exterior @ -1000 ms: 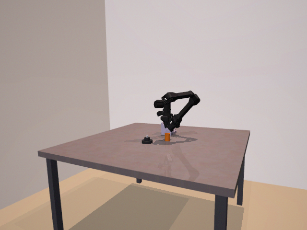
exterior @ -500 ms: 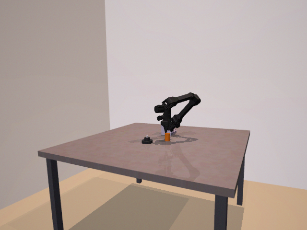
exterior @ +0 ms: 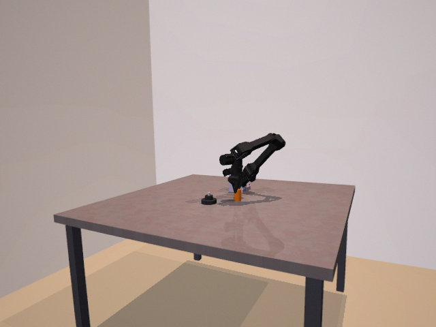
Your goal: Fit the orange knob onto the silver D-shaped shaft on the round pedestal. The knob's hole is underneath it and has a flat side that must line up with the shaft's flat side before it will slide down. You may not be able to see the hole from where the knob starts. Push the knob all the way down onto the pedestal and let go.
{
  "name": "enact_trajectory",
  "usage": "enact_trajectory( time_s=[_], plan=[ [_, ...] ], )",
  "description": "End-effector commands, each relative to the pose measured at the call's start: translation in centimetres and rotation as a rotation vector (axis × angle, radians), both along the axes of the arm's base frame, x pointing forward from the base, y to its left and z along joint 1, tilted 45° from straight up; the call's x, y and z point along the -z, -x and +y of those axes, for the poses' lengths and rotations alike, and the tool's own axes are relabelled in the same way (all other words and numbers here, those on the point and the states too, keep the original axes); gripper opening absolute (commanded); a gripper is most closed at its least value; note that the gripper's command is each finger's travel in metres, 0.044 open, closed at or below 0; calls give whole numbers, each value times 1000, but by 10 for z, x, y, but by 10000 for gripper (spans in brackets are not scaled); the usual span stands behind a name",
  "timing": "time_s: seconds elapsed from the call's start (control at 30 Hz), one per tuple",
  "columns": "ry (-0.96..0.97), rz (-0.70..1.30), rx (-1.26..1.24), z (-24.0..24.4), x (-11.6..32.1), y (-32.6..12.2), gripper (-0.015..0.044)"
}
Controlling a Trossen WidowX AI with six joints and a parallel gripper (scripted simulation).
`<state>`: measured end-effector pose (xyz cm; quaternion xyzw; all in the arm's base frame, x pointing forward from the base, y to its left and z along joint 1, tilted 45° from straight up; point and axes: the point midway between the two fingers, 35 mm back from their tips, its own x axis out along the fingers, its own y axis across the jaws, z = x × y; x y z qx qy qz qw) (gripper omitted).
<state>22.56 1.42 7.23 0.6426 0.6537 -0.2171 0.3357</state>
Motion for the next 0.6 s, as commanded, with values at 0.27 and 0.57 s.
enact_trajectory(
  time_s=[0.27,0.57],
  plan=[
    [-8,7,7,15,15,1,440],
    [-11,7,6,26,24,1,440]
  ],
)
